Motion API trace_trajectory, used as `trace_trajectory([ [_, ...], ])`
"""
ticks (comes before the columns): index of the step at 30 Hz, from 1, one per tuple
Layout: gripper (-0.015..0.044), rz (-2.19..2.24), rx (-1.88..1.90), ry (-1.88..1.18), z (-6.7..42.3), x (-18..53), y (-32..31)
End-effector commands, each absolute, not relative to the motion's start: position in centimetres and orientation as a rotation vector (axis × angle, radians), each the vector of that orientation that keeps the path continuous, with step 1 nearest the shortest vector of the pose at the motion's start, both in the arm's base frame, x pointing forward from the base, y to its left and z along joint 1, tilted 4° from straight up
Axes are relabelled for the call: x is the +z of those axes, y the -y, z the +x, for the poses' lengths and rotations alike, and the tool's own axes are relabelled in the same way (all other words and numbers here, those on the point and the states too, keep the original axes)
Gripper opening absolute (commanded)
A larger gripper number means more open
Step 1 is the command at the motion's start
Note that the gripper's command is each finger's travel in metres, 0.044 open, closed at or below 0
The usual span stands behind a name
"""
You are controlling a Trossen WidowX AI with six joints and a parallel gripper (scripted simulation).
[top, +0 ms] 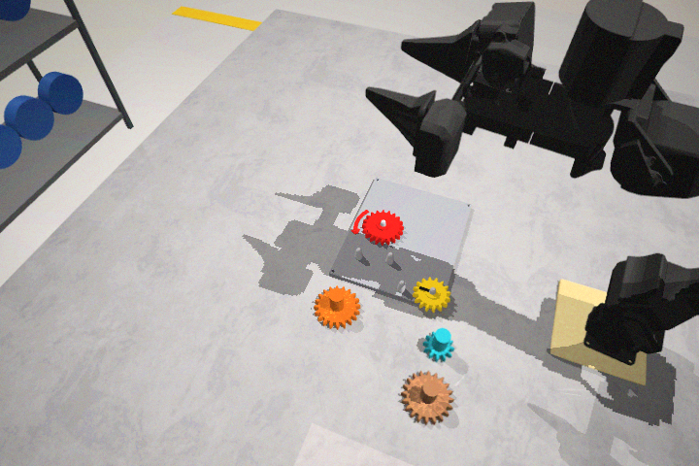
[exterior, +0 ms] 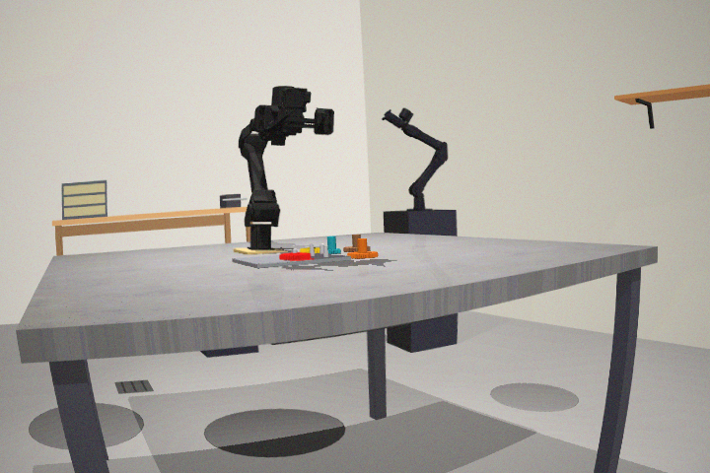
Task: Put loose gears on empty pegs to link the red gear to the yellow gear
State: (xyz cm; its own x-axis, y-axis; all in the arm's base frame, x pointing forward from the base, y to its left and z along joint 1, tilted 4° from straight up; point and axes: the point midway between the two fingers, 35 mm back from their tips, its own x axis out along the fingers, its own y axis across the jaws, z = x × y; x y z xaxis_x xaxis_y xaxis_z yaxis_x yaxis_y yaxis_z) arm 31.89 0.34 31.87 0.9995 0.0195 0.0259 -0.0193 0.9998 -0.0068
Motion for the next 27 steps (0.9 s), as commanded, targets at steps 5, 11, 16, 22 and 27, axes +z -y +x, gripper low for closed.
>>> trace_trajectory([
  [5, 0.044, 0.128, 0.126, -0.225, 33.3, 27.7, -4.4],
  [11, 0.044, 0.279, 0.213, -0.685, 32.1, 20.7, -11.3],
  [16, 0.044, 0.312, 0.178, -1.068, 28.1, 15.9, -15.8],
  [22, 0.044, 0.208, -0.03, -1.508, 20.5, 12.0, -19.0],
  [27, 0.044, 0.186, -0.065, -1.548, 19.2, 11.8, -19.2],
])
